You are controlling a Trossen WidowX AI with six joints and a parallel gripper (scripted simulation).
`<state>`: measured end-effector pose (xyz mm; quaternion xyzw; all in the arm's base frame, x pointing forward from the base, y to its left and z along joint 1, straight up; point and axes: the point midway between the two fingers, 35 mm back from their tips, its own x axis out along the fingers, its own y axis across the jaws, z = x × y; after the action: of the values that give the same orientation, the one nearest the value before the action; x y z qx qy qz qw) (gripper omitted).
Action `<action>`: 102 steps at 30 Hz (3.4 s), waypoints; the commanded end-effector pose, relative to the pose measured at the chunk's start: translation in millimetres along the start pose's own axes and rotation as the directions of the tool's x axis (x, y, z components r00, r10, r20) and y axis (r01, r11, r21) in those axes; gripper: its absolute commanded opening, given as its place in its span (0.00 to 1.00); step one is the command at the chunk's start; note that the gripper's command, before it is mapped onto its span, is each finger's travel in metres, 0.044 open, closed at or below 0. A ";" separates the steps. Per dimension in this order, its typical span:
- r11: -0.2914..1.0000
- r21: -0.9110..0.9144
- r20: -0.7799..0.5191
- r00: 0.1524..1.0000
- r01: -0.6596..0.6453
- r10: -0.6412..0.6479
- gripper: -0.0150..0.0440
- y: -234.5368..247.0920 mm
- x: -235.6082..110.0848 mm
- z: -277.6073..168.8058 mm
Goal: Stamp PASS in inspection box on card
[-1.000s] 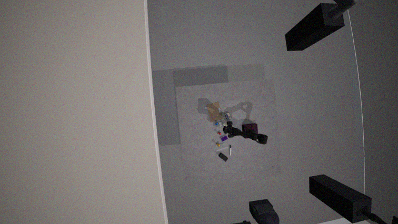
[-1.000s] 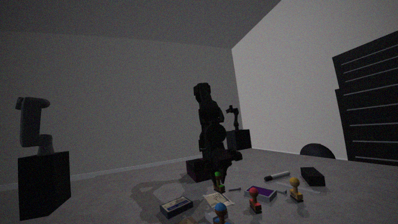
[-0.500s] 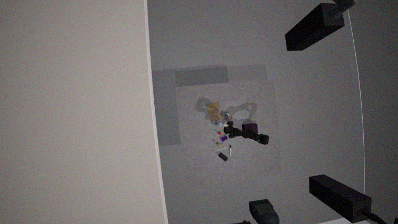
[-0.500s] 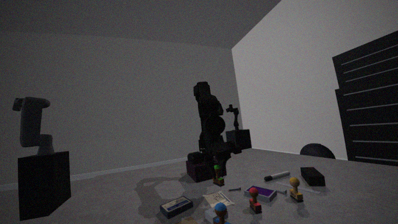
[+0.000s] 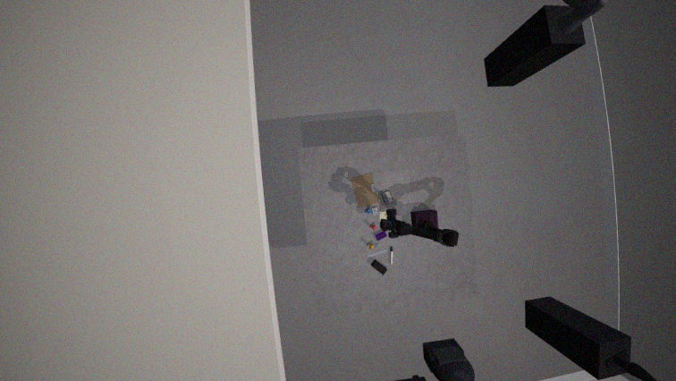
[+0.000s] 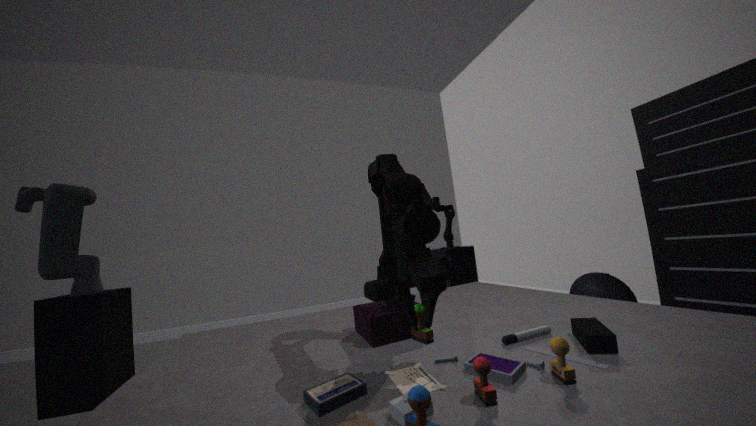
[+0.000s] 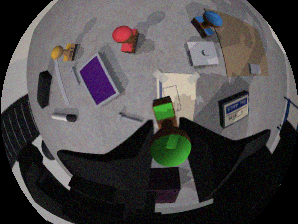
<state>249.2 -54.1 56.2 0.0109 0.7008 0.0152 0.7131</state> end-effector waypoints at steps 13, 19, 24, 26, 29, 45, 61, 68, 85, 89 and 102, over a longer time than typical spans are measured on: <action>1.000 -0.002 0.000 1.000 -0.002 0.002 0.25 69.9 1.6 6.2; 1.000 -0.002 0.000 1.000 -0.004 0.004 0.25 96.5 2.3 3.5; 1.000 -0.002 0.000 1.000 -0.006 0.006 0.25 118.4 2.9 -0.8; 1.000 -0.002 -0.001 1.000 -0.007 0.007 0.25 127.0 3.2 -3.1; 1.000 -0.002 -0.001 1.000 -0.008 0.008 0.25 139.8 3.5 -7.1; 1.000 -0.002 -0.002 1.000 -0.012 0.012 0.25 170.9 11.6 -19.0; 1.000 -0.002 -0.002 1.000 -0.012 0.012 0.25 171.0 37.9 -17.8; 1.000 -0.002 -0.002 1.000 -0.012 0.012 0.25 170.6 49.5 -18.1; 1.000 -0.002 -0.003 1.000 -0.012 0.012 0.25 169.0 73.0 -20.5; 1.000 -0.006 0.004 1.000 -0.017 0.017 0.30 170.2 70.4 -18.1; 1.000 -0.005 0.004 1.000 -0.016 0.016 0.70 171.4 60.4 -16.0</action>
<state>230.5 118.1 -7.3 0.0142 0.7007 0.0225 0.7130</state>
